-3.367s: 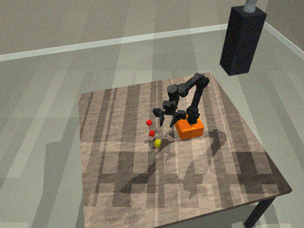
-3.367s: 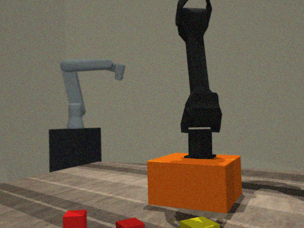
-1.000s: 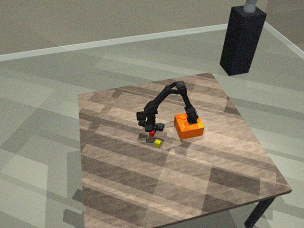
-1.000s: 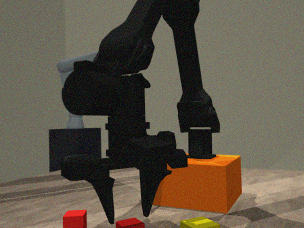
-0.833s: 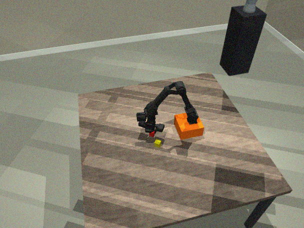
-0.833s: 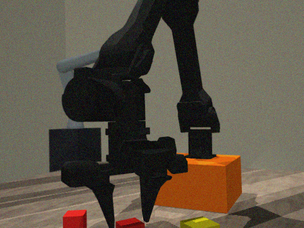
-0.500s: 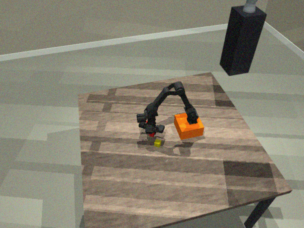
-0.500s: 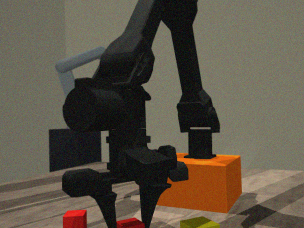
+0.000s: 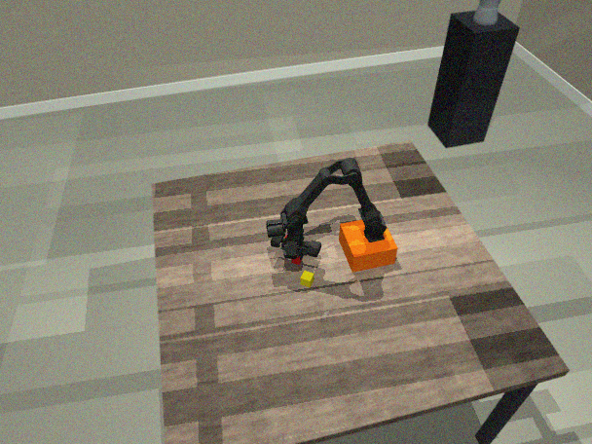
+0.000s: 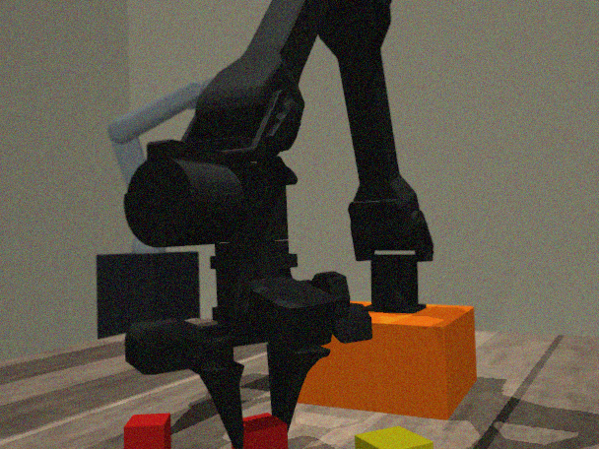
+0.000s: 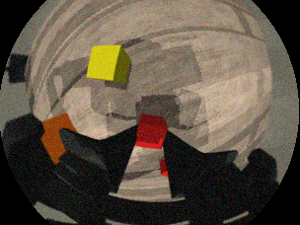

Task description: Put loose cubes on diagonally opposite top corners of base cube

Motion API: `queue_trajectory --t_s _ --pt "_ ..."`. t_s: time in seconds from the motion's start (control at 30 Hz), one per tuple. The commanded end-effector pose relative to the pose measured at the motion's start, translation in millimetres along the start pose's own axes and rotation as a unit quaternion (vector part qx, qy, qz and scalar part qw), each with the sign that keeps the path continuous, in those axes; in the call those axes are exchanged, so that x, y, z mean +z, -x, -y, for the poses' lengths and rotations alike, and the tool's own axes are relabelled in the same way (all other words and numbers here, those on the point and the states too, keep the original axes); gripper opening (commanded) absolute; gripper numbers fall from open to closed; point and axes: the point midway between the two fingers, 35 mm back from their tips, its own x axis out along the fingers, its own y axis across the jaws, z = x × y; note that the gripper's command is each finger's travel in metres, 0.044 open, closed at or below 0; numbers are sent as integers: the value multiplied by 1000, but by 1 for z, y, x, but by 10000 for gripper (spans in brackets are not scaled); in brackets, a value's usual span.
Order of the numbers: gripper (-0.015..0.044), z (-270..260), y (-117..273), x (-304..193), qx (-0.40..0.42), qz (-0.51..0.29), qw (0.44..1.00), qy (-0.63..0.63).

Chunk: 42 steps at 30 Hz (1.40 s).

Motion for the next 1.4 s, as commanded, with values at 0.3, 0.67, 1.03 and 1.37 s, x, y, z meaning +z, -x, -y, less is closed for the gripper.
queue_trajectory --t_s 0.3,0.67,1.03,1.37 --pt "105 7 42 3 -10 3 1000 2" --pt "105 5 77 2 -10 3 1000 2" --pt "105 0 98 2 -10 3 1000 -20" --pt "105 -8 93 16 -9 5 986 -169"
